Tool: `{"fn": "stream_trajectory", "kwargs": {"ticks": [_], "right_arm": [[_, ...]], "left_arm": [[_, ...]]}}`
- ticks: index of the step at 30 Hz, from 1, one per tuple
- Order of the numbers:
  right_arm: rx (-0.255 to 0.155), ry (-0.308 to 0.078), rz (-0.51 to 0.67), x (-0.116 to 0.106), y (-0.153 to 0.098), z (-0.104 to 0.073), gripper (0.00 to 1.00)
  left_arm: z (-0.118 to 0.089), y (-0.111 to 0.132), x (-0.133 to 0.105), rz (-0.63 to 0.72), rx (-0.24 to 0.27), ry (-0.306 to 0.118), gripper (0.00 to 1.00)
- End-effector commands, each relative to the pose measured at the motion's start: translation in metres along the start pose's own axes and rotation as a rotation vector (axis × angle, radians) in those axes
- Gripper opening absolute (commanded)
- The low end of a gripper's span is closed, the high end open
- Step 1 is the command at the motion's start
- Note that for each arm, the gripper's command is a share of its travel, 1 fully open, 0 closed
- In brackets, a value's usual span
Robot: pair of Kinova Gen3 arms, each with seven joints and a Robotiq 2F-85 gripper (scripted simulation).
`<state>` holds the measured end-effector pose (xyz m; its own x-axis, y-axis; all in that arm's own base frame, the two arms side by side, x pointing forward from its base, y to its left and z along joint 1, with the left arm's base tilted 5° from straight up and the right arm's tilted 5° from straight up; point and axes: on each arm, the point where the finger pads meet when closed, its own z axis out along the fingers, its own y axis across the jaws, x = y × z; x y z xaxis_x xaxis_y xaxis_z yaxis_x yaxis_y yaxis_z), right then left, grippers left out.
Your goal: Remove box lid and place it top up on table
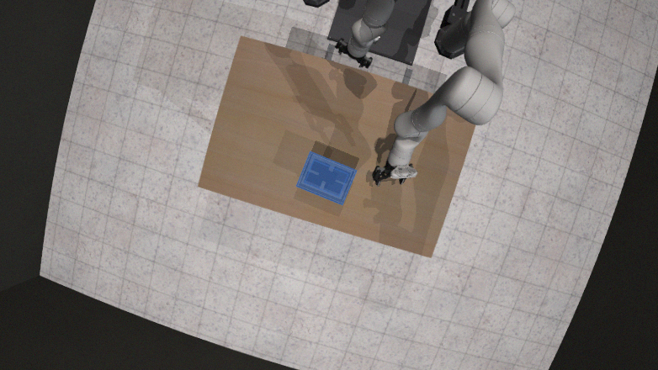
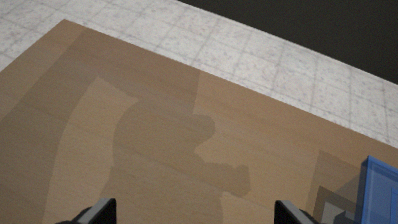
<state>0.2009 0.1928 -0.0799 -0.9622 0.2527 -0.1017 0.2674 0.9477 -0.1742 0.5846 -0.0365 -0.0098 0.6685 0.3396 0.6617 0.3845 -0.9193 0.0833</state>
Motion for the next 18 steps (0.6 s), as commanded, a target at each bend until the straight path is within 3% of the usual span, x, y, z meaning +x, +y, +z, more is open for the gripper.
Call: {"fn": "stream_trajectory", "kwargs": {"ticks": [1, 10, 18], "right_arm": [[-0.001, 0.001, 0.002, -0.001, 0.0, 0.0, 1.0], [-0.002, 0.011, 0.019, -0.008, -0.001, -0.001, 1.0], [-0.006, 0.036, 0.064, -0.029, -0.004, -0.003, 1.0]], "left_arm": [[0.0, 0.0, 0.002, -0.002, -0.001, 0.003, 1.0], [-0.001, -0.001, 0.003, -0.009, 0.003, 0.006, 1.0], [-0.001, -0.003, 0.009, -0.031, 0.012, 0.016, 1.0]]}}
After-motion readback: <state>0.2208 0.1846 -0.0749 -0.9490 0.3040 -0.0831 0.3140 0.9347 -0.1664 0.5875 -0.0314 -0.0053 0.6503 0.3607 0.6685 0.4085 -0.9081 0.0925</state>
